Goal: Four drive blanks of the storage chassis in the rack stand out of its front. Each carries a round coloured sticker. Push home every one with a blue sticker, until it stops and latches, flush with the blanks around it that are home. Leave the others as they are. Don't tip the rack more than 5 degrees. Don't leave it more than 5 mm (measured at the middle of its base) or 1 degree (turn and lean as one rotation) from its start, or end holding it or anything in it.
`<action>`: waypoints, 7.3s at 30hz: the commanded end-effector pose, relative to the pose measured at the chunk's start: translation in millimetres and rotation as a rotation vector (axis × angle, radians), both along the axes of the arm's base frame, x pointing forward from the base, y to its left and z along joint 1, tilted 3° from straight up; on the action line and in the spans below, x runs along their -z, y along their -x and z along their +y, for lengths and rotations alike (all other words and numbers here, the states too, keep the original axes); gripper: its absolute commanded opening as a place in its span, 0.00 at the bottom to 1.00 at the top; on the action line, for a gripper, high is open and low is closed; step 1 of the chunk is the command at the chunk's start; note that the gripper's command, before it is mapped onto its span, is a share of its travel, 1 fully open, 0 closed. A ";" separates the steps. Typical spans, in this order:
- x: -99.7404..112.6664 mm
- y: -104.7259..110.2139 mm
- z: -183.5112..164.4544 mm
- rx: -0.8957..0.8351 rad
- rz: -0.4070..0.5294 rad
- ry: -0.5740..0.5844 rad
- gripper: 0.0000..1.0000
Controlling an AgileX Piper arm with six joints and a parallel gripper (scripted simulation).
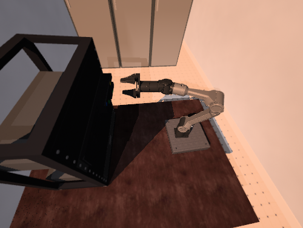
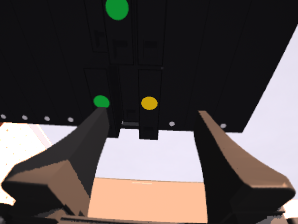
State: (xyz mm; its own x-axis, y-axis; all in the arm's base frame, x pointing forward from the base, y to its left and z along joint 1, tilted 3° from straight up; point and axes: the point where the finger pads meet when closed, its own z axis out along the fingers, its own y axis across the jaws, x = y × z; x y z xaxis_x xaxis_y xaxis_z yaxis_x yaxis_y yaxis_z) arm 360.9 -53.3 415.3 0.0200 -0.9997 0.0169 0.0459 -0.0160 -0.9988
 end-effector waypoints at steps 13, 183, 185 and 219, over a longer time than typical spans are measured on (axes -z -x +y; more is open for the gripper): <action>-0.9 -0.3 -0.1 -0.001 -0.001 0.000 1.00; -93.7 91.2 -9.0 -0.172 -0.450 -0.879 0.00; -96.0 90.9 -11.3 -0.183 -0.465 -0.945 0.00; -67.9 58.4 -25.0 -0.291 -0.451 -2.054 0.00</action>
